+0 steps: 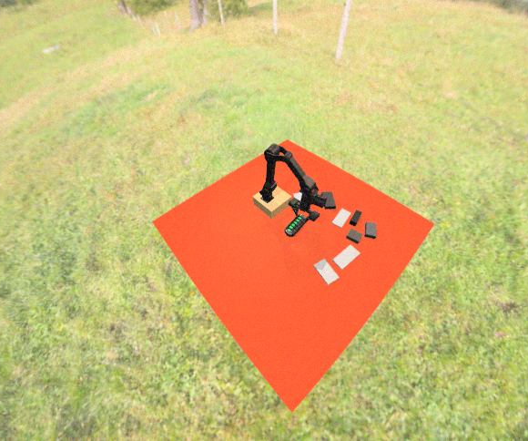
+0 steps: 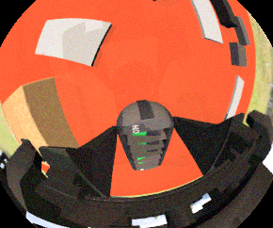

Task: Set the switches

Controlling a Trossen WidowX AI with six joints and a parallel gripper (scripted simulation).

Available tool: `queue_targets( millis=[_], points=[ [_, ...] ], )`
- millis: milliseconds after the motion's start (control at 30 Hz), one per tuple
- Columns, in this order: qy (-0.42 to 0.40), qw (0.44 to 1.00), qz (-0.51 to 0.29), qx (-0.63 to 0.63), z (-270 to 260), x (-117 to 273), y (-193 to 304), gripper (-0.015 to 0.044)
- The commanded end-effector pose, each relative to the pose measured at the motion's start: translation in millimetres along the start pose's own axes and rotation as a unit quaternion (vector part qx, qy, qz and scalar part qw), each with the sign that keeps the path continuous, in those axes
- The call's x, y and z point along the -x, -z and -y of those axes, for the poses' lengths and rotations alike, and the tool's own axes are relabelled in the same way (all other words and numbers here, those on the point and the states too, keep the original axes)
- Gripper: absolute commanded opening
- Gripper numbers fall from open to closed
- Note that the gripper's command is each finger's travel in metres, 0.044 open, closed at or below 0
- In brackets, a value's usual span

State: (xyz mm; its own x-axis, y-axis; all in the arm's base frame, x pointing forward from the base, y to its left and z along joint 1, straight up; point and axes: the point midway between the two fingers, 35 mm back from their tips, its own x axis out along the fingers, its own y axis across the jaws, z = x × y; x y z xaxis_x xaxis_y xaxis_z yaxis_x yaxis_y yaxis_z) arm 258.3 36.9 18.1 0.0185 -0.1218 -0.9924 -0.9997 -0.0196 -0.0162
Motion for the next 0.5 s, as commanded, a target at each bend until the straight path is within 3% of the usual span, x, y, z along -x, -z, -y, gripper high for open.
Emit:
queue_targets(
  millis=[0,467],
  points=[
    [0.002,1.0,0.002,-0.001,1.0,4.2,3.9,0.0335],
    [0.002,1.0,0.016,-0.001,1.0,12.9,11.7,0.0335]
  ],
)
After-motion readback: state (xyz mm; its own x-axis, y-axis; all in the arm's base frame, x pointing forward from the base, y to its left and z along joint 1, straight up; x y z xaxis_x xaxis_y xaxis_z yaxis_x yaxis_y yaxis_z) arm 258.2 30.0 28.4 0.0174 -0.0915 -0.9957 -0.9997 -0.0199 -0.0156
